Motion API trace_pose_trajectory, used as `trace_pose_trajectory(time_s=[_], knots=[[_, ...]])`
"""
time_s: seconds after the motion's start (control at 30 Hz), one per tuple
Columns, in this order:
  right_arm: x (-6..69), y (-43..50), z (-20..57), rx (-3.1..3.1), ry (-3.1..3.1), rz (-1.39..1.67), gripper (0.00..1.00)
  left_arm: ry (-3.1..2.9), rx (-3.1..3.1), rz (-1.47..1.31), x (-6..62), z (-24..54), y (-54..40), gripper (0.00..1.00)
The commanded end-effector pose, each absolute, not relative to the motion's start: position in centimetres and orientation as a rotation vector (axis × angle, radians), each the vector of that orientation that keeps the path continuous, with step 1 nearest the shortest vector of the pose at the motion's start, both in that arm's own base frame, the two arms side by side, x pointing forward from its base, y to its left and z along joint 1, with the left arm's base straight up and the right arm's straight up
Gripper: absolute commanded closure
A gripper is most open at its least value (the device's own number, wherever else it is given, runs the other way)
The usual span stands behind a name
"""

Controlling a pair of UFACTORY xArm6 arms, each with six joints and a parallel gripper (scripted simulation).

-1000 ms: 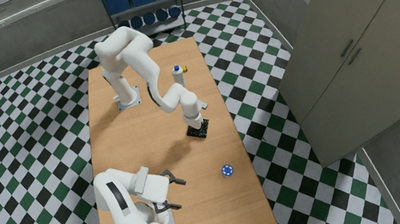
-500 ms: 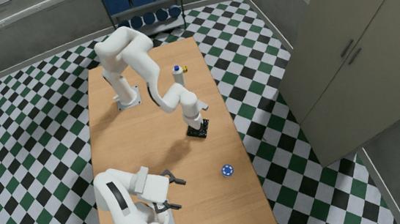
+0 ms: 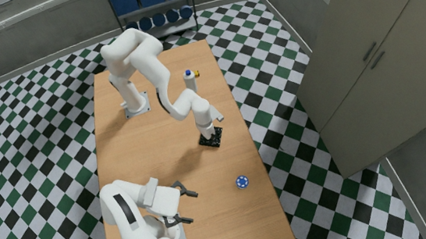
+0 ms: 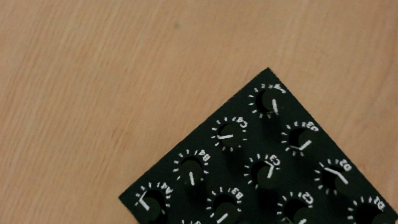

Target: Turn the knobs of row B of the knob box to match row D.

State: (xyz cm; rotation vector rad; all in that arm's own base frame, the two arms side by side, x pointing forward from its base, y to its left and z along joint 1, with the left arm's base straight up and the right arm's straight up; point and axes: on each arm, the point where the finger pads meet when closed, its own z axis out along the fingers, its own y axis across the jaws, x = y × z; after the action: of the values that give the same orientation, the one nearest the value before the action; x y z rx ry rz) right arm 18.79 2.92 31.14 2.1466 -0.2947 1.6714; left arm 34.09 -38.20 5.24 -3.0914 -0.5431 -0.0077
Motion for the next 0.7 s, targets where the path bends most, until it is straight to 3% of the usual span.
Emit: trace_pose_trajectory(time_s=[0.0, 0.67], knots=[[18.78, 2.94, 31.19, 2.148, -0.296, 1.671, 0.00, -0.342, -3.127, -0.004, 34.20, 5.43, -38.32, 0.90], [18.78, 2.94, 31.19, 2.148, -0.296, 1.671, 0.00, 0.213, -3.138, -0.005, 34.20, 5.43, -38.32, 0.90]])
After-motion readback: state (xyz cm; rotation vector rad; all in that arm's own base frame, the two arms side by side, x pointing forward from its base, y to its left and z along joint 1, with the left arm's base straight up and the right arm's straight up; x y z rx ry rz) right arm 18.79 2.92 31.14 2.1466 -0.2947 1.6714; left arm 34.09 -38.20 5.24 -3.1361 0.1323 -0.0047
